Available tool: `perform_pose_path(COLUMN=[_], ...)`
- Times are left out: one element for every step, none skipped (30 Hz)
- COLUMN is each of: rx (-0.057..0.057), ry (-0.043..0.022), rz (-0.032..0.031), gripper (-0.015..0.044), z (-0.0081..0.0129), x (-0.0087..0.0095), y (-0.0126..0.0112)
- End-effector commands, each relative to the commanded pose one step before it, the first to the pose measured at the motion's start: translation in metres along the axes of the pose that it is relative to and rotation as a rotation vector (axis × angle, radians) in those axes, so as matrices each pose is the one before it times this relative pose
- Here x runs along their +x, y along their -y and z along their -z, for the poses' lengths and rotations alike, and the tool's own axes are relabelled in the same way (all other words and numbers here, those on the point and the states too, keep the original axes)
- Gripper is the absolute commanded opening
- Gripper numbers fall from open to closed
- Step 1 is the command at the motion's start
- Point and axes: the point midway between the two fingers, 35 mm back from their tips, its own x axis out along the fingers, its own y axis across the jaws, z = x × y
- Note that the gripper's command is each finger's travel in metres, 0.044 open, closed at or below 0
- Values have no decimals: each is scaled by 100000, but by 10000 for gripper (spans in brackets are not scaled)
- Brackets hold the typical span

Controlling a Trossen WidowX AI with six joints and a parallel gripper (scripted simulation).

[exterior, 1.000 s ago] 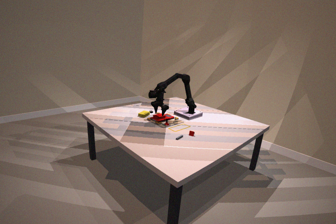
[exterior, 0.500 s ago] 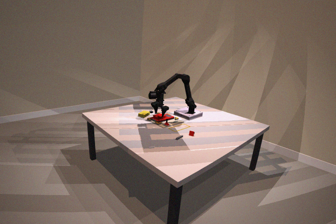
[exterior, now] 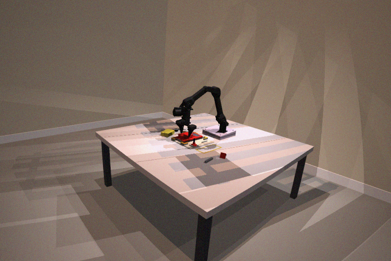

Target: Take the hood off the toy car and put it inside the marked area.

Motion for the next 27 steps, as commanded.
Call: perform_pose_path(rx=[296,0,0,0,0,0,0,0,0,0,0,0,0,0,0,-376,0,0,0,0,0,0,0,0,0,0,0], ry=[-205,0,0,0,0,0,0,0,0,0,0,0,0,0,0,208,0,0,0,0,0,0,0,0,0,0,0], rz=[-702,0,0,0,0,0,0,0,0,0,0,0,0,0,0,697,0,0,0,0,0,0,0,0,0,0,0], gripper=[440,440,440,440,440,440,440,440,440,440,440,440,440,440,440,414,387,361,355,348,341,335,328,321,315,308,301], z=[79,1,1,1,1,1,1,1,1,1,1,1,1,1,2,-86,0,0,0,0,0,0,0,0,0,0,0], x=[293,49,49,49,49,49,49,49,49,49,49,49,49,49,49,-244,0,0,0,0,0,0,0,0,0,0,0], y=[-125,0,0,0,0,0,0,0,0,0,0,0,0,0,0,124,0,0,0,0,0,0,0,0,0,0,0])
